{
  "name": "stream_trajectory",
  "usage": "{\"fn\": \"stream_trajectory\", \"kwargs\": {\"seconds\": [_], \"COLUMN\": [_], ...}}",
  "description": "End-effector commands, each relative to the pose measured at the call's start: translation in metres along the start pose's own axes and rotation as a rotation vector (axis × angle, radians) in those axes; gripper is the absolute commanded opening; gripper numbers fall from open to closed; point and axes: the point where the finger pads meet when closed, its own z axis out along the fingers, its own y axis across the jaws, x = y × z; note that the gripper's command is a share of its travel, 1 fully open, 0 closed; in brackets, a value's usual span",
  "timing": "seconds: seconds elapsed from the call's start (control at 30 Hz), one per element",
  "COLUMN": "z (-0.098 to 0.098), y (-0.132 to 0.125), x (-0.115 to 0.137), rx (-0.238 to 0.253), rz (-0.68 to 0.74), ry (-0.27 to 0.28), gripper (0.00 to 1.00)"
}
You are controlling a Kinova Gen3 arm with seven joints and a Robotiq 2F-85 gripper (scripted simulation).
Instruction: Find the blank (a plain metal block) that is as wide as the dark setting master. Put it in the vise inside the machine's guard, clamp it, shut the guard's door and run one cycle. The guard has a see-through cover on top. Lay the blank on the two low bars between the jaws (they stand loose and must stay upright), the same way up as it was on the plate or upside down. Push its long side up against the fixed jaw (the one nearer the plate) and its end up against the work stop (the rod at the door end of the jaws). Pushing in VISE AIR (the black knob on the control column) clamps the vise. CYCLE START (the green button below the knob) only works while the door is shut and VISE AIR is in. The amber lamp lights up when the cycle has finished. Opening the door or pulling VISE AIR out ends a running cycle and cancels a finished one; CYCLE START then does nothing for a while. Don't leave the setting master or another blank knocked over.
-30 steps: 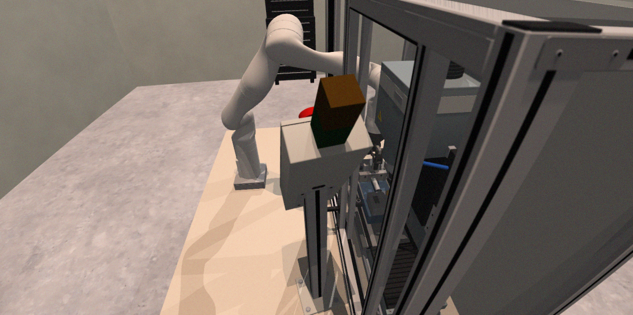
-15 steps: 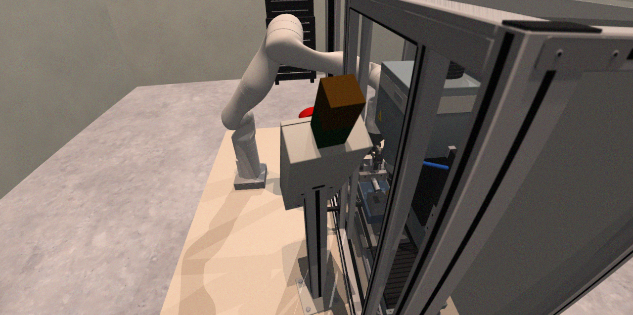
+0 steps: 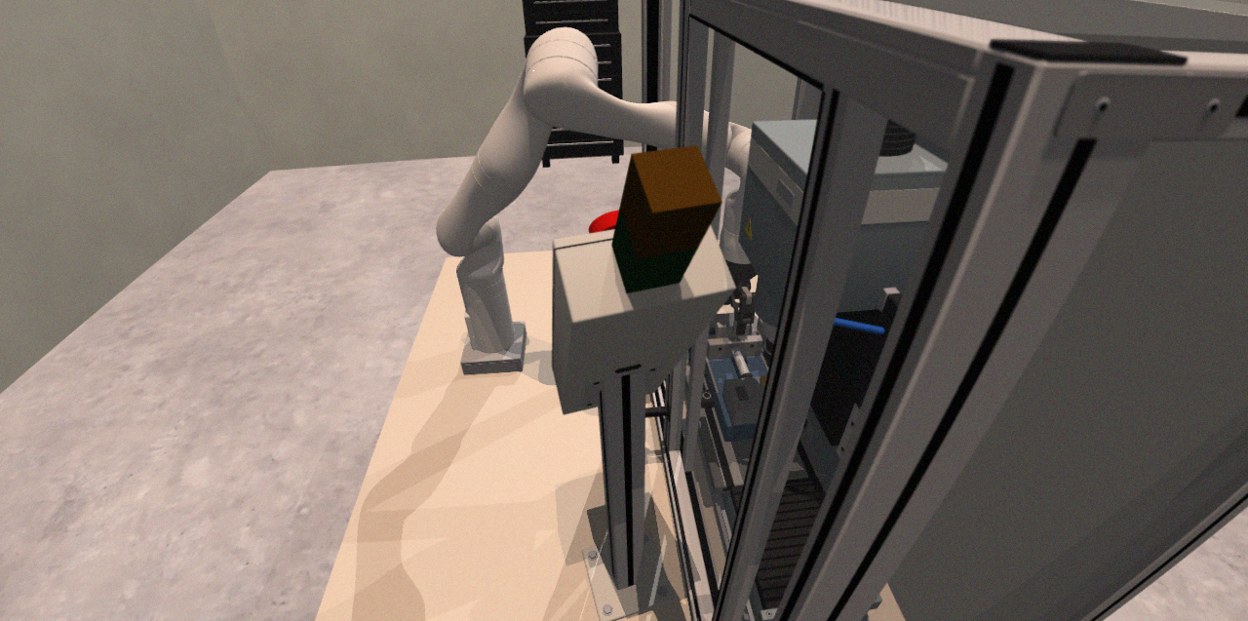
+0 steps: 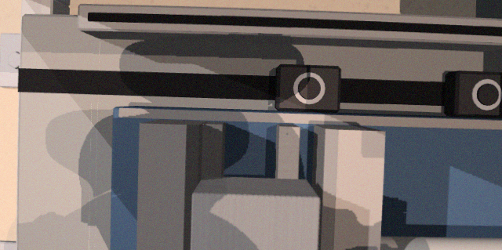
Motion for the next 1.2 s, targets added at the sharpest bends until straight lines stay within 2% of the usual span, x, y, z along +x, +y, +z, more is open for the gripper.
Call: {"fn": "stream_trajectory", "kwargs": {"seconds": [0.0,0.57,0.73,1.13,1.17], "z": [-0.001,-0.001,-0.041,-0.041,-0.046], "y": [0.000,0.000,0.000,0.000,0.000], "x": [0.000,0.000,0.000,0.000,0.001], "rx": [-0.001,-0.001,0.002,0.002,0.002], "rz": [0.000,0.000,0.011,0.011,0.015], "ry": [0.002,0.002,0.006,0.006,0.008], "gripper": [1.00,1.00,1.00,1.00,1.00]}}
